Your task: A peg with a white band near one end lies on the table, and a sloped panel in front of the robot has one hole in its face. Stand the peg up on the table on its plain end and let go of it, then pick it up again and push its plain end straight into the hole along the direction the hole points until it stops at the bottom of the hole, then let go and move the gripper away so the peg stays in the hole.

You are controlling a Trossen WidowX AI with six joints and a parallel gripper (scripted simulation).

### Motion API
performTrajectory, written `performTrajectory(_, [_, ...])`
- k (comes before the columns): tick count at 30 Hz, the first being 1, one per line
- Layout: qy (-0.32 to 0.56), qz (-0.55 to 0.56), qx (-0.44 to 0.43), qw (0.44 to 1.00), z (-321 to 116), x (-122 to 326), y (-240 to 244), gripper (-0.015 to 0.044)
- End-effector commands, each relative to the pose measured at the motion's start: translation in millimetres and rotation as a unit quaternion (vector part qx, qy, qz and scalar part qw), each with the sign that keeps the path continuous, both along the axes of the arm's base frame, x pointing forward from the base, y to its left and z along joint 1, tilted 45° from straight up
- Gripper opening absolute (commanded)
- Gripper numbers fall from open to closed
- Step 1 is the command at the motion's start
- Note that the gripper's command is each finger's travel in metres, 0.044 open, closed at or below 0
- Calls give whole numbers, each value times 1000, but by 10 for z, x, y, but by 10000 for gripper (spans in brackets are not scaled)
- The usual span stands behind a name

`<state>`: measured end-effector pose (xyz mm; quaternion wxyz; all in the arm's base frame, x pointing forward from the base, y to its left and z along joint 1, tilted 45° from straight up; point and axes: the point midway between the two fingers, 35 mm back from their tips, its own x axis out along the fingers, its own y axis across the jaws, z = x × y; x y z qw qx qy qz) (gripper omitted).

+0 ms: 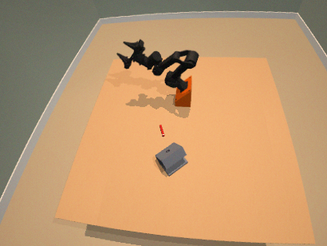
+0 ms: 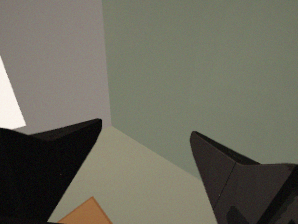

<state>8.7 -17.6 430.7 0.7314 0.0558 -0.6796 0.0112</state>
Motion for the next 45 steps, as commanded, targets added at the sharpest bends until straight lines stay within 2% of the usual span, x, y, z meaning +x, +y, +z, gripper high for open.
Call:
performTrajectory(1, [0, 0, 1, 1000, 1, -2, -4, 426])
performTrajectory(2, [-1, 0, 3, 1000, 4, -6, -17, 440])
performTrajectory(26, [-38, 7, 188, 981, 80, -115, -1017, 440])
performTrajectory(45, [-11, -22, 344, 939, -98, 106, -1810, 440])
